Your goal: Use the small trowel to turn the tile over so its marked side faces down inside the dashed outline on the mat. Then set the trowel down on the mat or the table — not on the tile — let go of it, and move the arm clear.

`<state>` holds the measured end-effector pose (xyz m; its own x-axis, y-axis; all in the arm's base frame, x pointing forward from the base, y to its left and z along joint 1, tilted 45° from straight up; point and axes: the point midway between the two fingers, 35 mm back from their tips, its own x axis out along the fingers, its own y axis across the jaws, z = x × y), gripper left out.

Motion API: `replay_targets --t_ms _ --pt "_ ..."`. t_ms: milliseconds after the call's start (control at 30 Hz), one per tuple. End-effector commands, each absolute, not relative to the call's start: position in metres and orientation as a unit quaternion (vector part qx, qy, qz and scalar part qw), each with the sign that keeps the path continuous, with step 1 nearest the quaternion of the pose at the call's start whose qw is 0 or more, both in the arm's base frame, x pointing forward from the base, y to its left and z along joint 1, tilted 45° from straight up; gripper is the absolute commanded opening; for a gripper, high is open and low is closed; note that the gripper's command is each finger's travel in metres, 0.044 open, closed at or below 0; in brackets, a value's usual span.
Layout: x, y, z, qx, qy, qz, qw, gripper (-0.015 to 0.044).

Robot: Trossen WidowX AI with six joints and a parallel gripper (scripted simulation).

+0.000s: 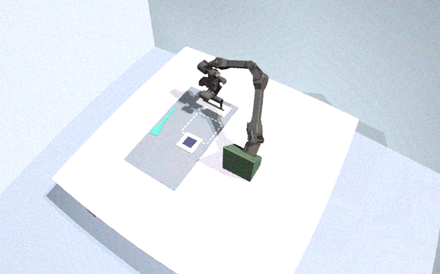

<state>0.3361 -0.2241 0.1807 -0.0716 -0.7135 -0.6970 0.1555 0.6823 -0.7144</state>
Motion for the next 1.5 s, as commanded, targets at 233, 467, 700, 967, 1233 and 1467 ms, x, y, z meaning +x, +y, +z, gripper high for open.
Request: replay_targets --t_ms 233,467,700,967,1233,1467 --pt "0.3368 -0.223 0.1783 -0.14 0.612 -0.4 0.668 0.013" --pt "0.3368 -0.223 0.1784 -0.071 0.568 -0.461 0.679 0.013" --pt "0.3368 -0.223 0.1784 -0.001 0.517 -0.517 0.682 0.013" --pt "0.3368 -0.223 0.1784 0.079 0.453 -0.574 0.678 0.013" --pt "0.3368 -0.223 0.1783 0.158 0.383 -0.623 0.664 0.013" --pt "0.3368 -0.223 0.1783 0.172 0.37 -0.631 0.66 0.013"
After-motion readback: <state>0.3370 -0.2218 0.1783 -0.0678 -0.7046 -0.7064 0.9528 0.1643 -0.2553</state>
